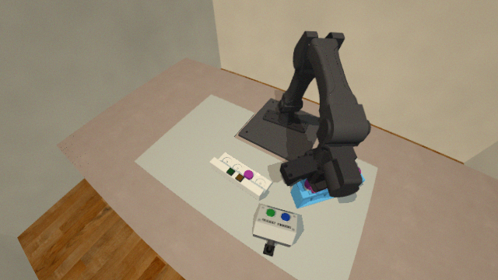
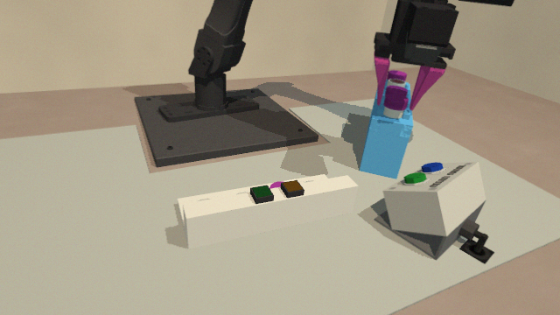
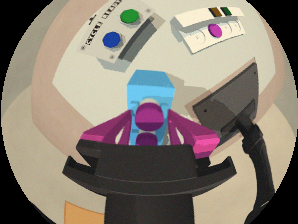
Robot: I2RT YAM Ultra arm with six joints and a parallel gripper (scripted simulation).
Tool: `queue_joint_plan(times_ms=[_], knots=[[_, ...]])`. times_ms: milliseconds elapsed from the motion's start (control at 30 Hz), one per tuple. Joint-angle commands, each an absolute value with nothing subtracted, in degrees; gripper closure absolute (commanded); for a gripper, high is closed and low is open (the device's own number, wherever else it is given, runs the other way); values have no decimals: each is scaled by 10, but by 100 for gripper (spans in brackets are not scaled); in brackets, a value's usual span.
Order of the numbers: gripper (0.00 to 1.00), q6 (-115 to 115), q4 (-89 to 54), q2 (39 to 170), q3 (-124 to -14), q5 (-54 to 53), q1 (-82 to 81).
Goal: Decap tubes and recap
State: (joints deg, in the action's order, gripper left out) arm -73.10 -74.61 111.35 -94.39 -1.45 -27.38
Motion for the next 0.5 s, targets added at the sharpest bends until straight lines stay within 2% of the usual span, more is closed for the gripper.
queue_joint_plan(times_ms=[0, 333, 367, 467], knots=[[51, -862, -746, 1110, -950, -14, -274], [51, -912, -747, 1109, -950, -14, -274], [100, -912, -747, 1109, -950, -14, -274], [100, -912, -747, 1109, -950, -14, -274]])
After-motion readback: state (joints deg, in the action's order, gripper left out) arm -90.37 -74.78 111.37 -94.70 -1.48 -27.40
